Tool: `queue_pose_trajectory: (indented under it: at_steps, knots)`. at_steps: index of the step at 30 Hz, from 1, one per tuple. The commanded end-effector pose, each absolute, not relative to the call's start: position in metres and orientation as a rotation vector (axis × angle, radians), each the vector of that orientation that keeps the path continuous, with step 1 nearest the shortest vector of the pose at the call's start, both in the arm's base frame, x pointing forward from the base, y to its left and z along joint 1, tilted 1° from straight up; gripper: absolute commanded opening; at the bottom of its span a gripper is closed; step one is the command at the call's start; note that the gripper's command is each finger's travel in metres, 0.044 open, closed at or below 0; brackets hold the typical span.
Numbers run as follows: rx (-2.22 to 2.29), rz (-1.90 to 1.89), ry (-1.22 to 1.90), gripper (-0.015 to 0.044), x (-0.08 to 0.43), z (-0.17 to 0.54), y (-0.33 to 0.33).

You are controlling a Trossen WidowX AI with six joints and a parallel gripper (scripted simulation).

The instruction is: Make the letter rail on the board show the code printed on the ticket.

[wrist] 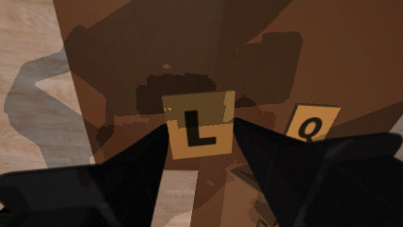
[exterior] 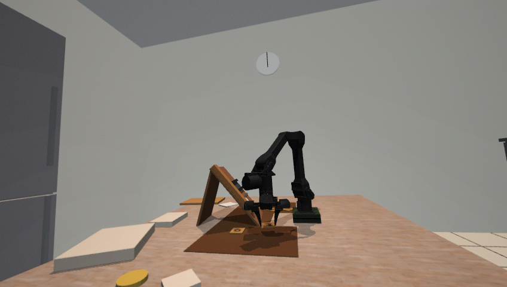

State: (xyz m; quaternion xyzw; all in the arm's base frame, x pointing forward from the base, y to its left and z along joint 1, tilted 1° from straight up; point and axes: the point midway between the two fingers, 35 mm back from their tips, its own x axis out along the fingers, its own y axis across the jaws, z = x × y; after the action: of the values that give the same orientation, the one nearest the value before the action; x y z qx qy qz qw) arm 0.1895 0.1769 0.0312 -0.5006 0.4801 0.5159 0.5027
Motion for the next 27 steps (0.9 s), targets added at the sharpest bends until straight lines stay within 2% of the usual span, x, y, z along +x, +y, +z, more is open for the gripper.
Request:
queue_pose_trajectory:
  at_steps: [1, 11, 27]
  knots:
    - [-1.208, 1.238, 1.158, 0.0, 0.19, 0.035, 0.177]
    - [-1.15, 1.182, 1.0, 0.0, 0.229, 0.058, 0.183]
    - [-1.045, 1.059, 0.674, 0.0, 0.29, 0.135, 0.173]
